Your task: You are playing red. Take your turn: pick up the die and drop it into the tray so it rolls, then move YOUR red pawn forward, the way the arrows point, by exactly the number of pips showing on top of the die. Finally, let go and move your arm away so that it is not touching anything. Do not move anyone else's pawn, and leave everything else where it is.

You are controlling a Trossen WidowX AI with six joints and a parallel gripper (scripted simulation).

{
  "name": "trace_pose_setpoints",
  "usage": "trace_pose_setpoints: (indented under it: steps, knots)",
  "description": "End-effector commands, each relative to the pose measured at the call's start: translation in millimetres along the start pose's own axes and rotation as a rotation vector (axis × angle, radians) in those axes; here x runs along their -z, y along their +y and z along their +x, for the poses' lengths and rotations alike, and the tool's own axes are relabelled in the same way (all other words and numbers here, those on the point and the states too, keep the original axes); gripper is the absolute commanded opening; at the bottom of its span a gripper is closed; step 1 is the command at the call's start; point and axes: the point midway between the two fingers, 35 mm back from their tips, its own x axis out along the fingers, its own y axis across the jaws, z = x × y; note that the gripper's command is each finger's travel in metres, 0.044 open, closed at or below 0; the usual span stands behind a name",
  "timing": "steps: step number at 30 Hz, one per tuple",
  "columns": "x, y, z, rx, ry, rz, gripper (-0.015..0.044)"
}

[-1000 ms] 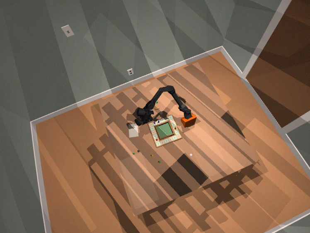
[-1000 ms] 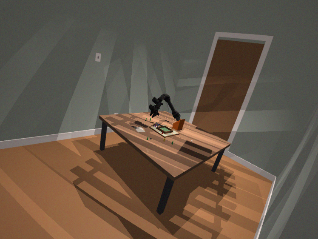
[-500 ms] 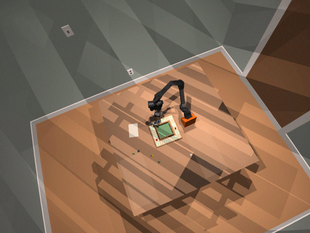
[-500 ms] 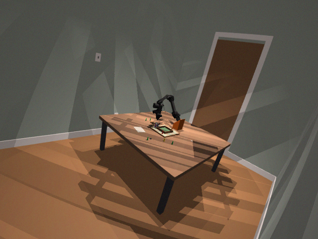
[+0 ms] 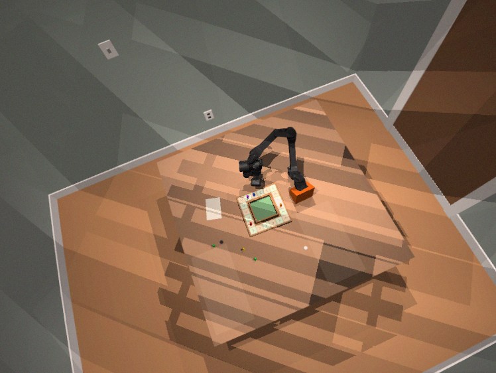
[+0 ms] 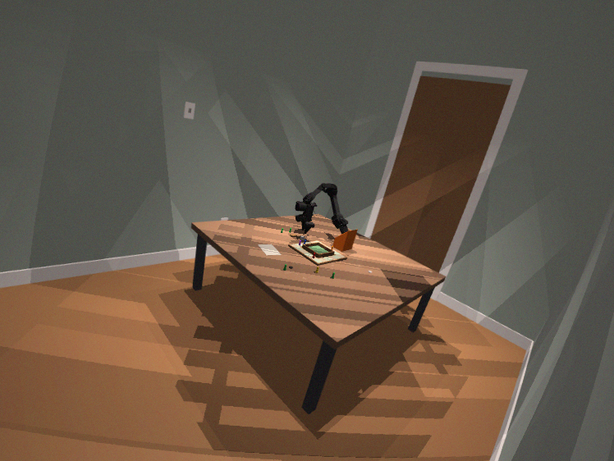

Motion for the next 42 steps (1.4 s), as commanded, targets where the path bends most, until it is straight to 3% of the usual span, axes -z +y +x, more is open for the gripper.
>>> trace_pose_setpoints:
  steps: [1,29,35,42]
  knots:
    - [0.7,1.0,9.2,-0.002,0.002,-0.008,0.0275]
    - [-0.4,-0.5,51.2,0.001,0.001,-0.008,0.0275]
    - [-0.4,-0.5,51.2,0.001,0.001,-0.008,0.0117]
    - [-0.4,-0.5,51.2,0.001,0.001,-0.008,0.0071]
